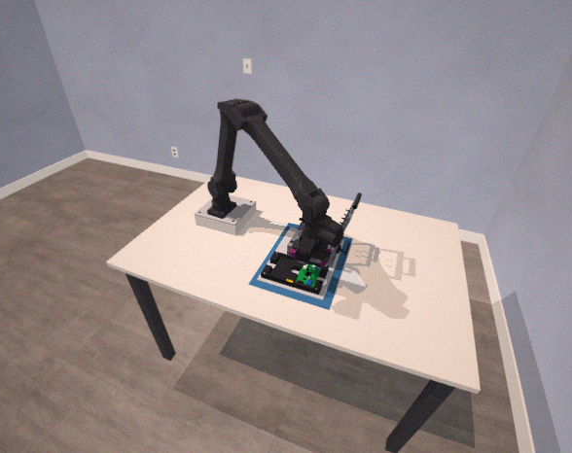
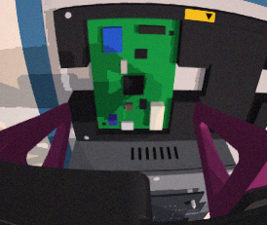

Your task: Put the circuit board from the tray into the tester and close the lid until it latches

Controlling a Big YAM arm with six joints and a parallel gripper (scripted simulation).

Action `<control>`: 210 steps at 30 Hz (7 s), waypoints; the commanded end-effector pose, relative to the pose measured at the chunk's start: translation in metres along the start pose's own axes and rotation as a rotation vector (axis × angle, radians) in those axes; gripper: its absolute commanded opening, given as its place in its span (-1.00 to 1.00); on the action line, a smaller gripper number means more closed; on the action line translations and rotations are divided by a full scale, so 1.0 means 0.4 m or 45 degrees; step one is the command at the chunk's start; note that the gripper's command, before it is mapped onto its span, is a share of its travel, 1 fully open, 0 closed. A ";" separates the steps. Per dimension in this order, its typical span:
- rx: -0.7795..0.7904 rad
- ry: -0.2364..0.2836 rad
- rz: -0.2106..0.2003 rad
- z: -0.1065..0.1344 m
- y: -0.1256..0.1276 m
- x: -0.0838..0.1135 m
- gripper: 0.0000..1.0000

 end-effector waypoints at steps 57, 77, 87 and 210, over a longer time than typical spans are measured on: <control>-0.001 -0.017 -0.045 0.013 0.011 -0.060 0.83; -0.001 -0.016 -0.041 0.014 0.011 -0.063 0.83; -0.001 -0.016 -0.042 0.014 0.011 -0.063 0.83; -0.001 -0.018 -0.048 0.018 0.013 -0.053 0.83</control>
Point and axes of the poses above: the point where the finger pads meet when closed, its own x axis back along the fingers, its own y axis across the jaws, z = x × y, the point moved 8 cm from there along x, back along the fingers, and after that the axes turned 2 degrees about -x, right-handed, at the moved point
